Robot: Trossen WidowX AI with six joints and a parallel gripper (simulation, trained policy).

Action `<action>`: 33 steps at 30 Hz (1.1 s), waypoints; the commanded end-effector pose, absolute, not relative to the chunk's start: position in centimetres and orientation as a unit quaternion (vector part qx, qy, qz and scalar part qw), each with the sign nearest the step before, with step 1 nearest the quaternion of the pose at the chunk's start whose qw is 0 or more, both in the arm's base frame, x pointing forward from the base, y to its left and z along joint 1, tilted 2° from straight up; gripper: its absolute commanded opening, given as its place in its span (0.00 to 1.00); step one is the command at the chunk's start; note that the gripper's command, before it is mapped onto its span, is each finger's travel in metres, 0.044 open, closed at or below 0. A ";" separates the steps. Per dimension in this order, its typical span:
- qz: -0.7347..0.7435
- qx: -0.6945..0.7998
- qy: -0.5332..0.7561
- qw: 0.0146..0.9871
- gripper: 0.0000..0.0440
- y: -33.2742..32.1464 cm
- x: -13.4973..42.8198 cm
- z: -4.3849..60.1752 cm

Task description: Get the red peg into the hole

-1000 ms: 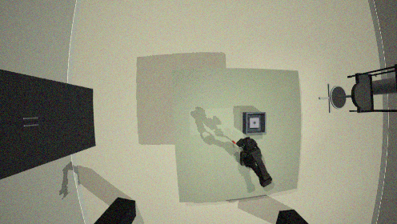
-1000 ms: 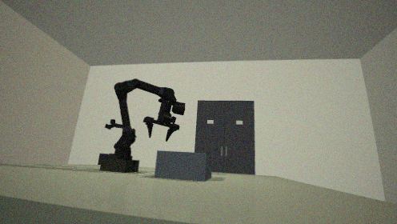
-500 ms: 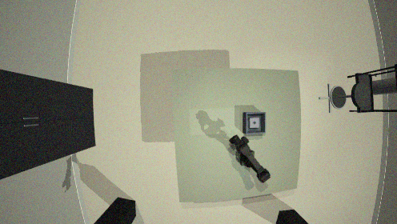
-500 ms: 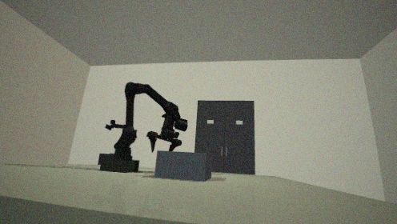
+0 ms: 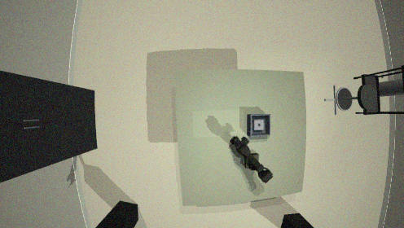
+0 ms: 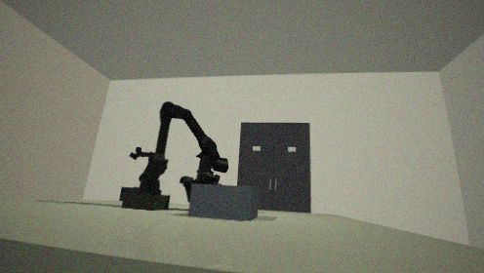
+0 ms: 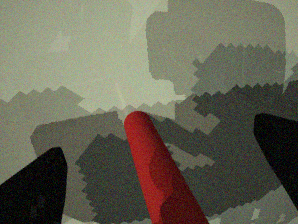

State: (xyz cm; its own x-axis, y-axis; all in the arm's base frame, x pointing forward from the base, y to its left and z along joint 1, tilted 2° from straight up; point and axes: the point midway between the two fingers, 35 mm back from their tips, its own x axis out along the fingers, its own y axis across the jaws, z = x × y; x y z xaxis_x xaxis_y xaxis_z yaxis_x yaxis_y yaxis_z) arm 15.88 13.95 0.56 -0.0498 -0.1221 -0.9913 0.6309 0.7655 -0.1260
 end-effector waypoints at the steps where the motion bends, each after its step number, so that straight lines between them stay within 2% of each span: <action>1: -0.286 0.180 0.670 0.661 0.75 13.7 15.7 -0.6; 11: -0.304 0.165 0.677 0.649 0.16 13.4 15.4 -1.9; 14: -0.314 0.158 0.678 0.645 0.04 13.1 15.2 -2.0; 18: -0.310 0.156 0.666 0.660 0.00 13.3 16.3 -0.7; 33: -0.309 0.161 0.627 0.697 0.00 12.8 19.2 5.7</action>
